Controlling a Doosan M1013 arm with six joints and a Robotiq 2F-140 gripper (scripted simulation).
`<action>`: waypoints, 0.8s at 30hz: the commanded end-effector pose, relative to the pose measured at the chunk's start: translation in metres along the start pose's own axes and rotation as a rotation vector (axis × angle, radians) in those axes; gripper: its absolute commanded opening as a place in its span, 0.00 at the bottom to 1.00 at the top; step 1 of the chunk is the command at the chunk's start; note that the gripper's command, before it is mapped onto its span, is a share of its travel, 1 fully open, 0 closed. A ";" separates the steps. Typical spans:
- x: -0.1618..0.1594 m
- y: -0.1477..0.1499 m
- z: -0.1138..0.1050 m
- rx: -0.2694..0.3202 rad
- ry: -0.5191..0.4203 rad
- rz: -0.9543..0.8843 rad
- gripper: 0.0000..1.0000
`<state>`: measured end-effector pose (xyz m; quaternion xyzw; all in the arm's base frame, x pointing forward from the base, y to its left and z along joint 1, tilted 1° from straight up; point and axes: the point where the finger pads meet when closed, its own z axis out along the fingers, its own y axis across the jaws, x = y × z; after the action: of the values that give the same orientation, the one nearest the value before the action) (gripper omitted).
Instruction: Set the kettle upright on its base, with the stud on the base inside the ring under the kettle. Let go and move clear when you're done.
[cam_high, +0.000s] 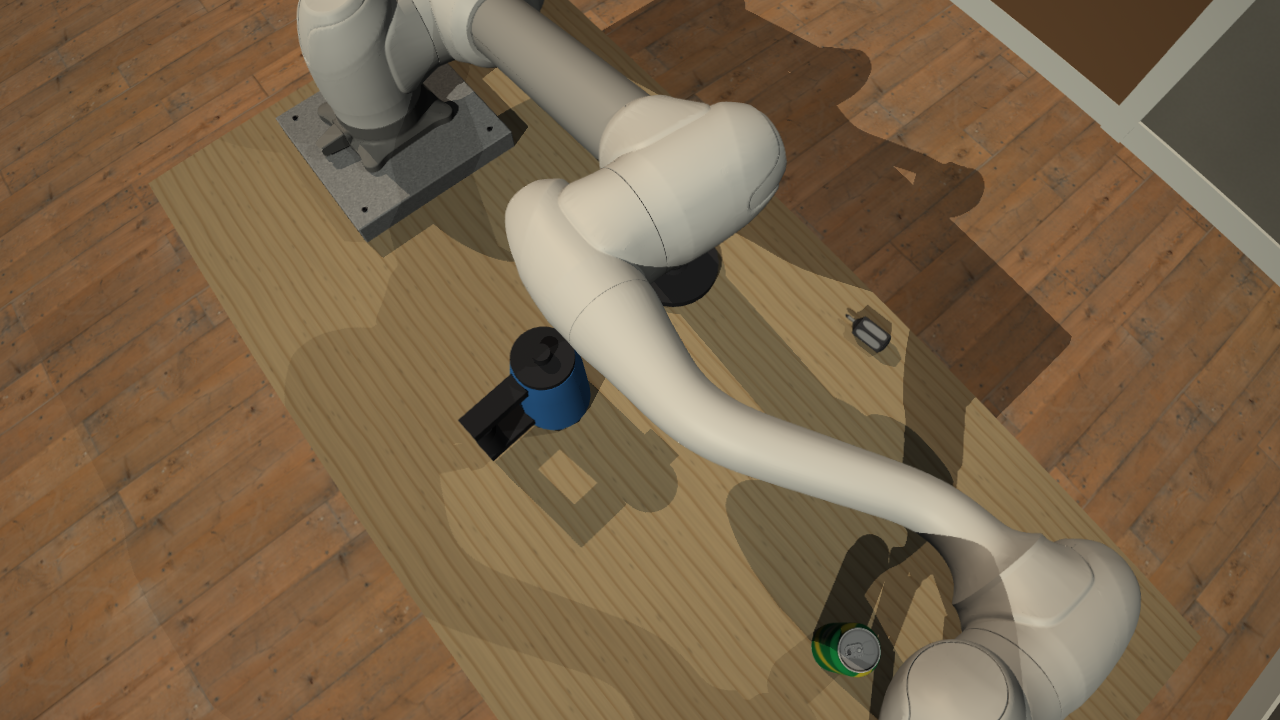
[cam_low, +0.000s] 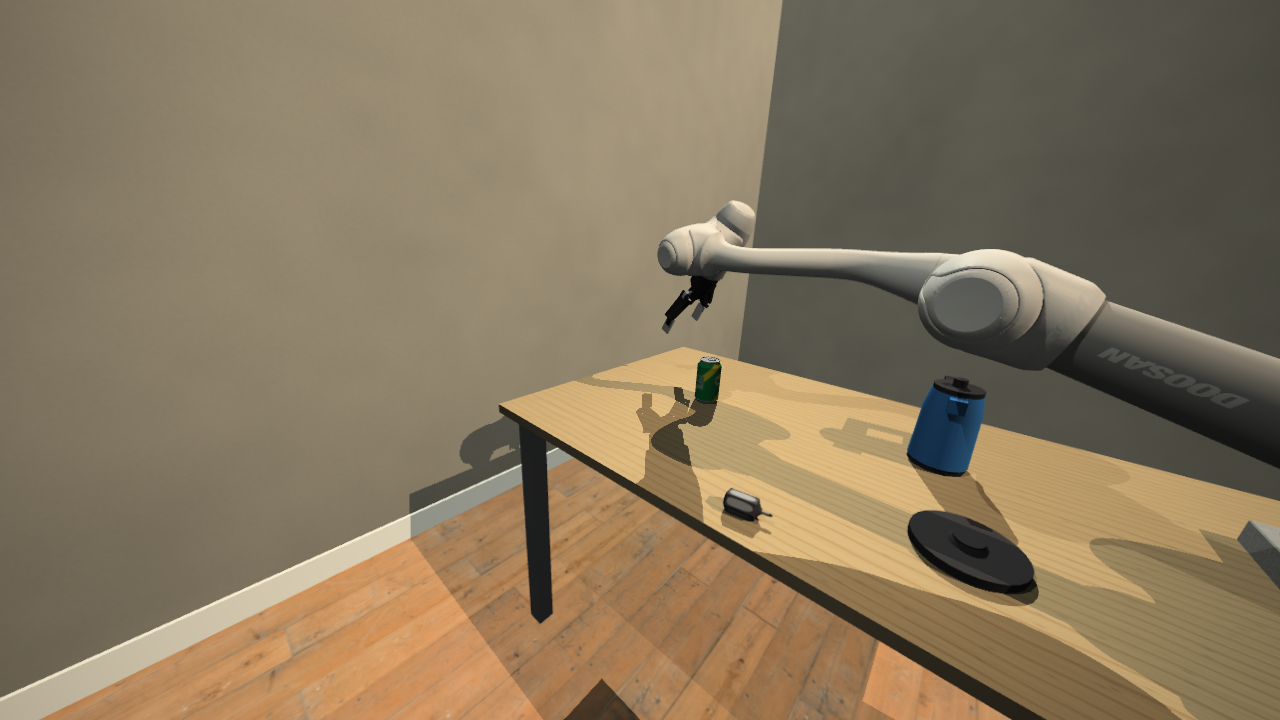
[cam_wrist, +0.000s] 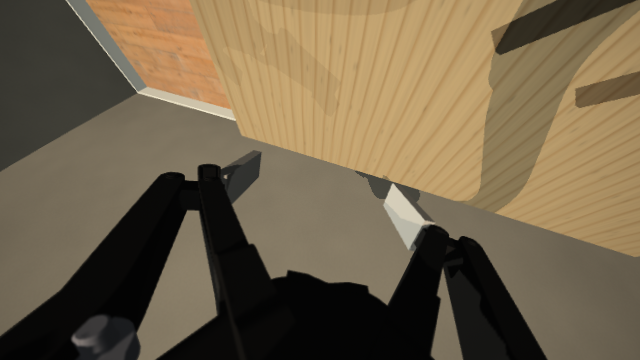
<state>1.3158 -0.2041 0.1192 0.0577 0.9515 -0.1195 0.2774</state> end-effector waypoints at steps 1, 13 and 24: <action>-0.002 0.000 -0.002 0.000 -0.002 0.000 0.52; 0.001 -0.007 -0.009 -0.005 0.010 -0.027 0.52; 0.007 -0.019 -0.027 -0.011 0.032 -0.103 0.52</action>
<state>1.3027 -0.2107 0.1359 0.0251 0.9558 -0.1274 0.2639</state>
